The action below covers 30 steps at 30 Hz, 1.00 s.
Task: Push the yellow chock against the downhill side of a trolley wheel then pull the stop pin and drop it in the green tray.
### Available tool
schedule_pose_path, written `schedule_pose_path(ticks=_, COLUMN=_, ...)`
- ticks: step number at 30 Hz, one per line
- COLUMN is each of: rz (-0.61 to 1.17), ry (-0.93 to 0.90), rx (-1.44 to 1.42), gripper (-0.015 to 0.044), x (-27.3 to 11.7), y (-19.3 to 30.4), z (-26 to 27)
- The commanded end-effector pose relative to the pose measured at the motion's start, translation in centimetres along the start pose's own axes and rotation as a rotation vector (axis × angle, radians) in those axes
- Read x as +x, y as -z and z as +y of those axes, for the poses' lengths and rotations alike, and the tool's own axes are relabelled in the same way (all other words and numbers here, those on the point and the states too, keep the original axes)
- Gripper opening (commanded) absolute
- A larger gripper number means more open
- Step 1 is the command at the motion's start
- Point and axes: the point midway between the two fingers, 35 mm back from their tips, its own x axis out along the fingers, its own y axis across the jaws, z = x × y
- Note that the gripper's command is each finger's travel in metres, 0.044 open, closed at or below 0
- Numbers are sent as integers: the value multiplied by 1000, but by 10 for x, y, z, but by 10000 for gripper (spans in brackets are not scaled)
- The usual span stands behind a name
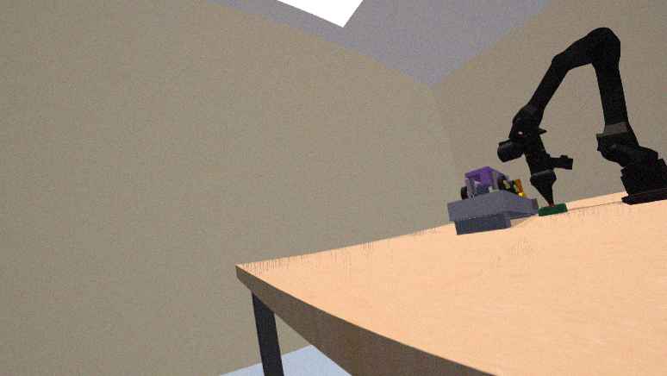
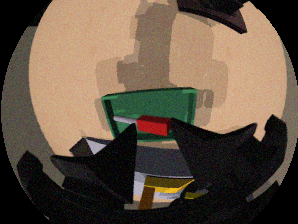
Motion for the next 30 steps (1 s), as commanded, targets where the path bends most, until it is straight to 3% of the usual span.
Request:
schedule_pose_path(ticks=1, rz=1, ry=-5, rx=4, gripper=190, x=2, y=0, z=-2)
schedule_pose_path(ticks=10, rz=1, ry=-4, rx=4, gripper=190, x=5, y=1, z=-7)
schedule_pose_path(ticks=16, rz=1, ry=0, rx=1, gripper=340, x=4, y=1, z=-5)
schedule_pose_path(ticks=29, rz=1, ry=-4, rx=4, gripper=340, x=-22, y=-2, z=-2)
schedule_pose_path(ticks=30, rz=1, ry=-4, rx=4, gripper=366, x=-23, y=-2, z=-2)
